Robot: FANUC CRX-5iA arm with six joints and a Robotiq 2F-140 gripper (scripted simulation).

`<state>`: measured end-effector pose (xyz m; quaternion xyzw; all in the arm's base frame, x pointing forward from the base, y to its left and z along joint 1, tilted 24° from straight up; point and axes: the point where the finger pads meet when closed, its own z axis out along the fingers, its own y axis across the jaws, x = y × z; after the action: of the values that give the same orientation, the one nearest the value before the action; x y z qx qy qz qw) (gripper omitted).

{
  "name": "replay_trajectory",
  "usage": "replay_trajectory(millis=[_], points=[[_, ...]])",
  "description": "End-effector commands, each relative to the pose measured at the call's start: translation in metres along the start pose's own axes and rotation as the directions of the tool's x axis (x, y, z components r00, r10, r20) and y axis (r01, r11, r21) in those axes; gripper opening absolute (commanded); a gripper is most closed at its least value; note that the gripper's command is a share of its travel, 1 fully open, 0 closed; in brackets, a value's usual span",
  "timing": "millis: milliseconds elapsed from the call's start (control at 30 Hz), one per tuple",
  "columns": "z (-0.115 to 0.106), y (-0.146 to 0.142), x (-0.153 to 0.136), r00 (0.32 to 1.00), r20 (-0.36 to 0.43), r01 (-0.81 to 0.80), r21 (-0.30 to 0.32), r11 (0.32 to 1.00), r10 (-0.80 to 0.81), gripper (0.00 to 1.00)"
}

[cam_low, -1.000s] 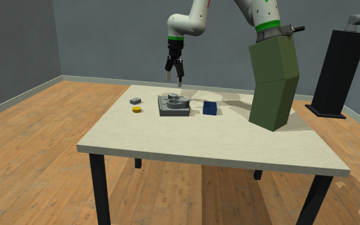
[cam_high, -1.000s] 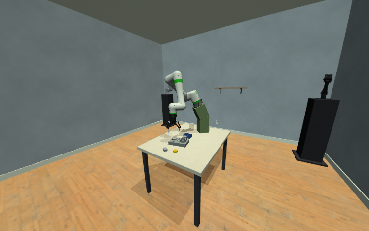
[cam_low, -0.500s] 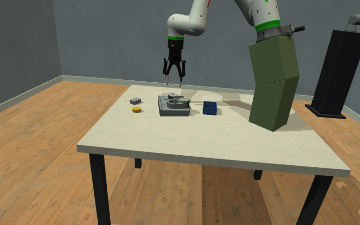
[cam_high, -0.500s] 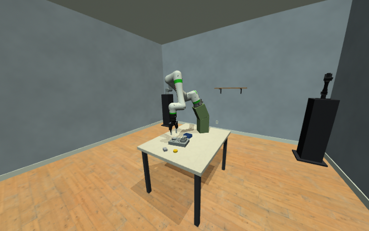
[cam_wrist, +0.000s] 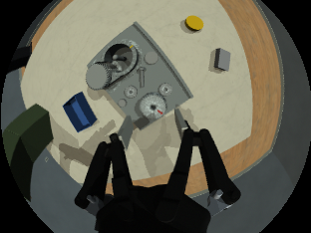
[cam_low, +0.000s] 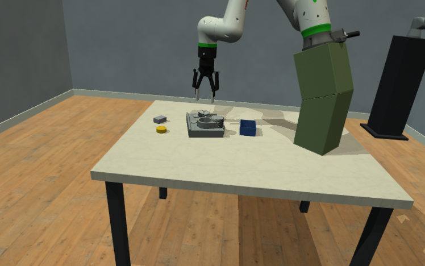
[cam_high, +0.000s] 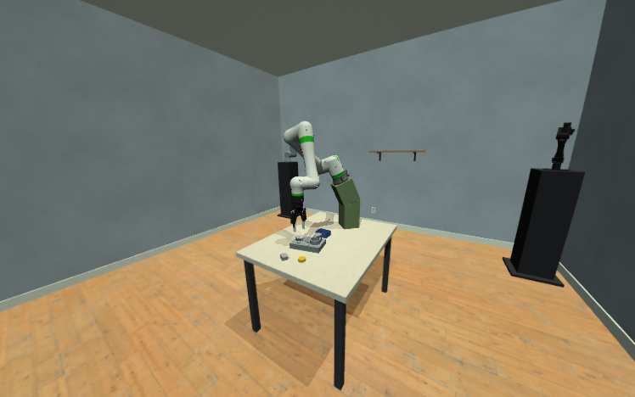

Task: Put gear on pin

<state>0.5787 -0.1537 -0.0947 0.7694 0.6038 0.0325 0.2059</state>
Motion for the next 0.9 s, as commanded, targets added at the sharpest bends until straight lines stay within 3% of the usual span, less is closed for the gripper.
replay_trajectory(millis=[0, 867], points=[[0.000, 0.000, 0.000, 1.000, 0.000, 0.000, 0.000, 1.000, 0.000, 0.53], [0.013, 0.000, 0.000, 1.000, 0.000, 0.000, -0.001, 1.000, 0.000, 0.53]])
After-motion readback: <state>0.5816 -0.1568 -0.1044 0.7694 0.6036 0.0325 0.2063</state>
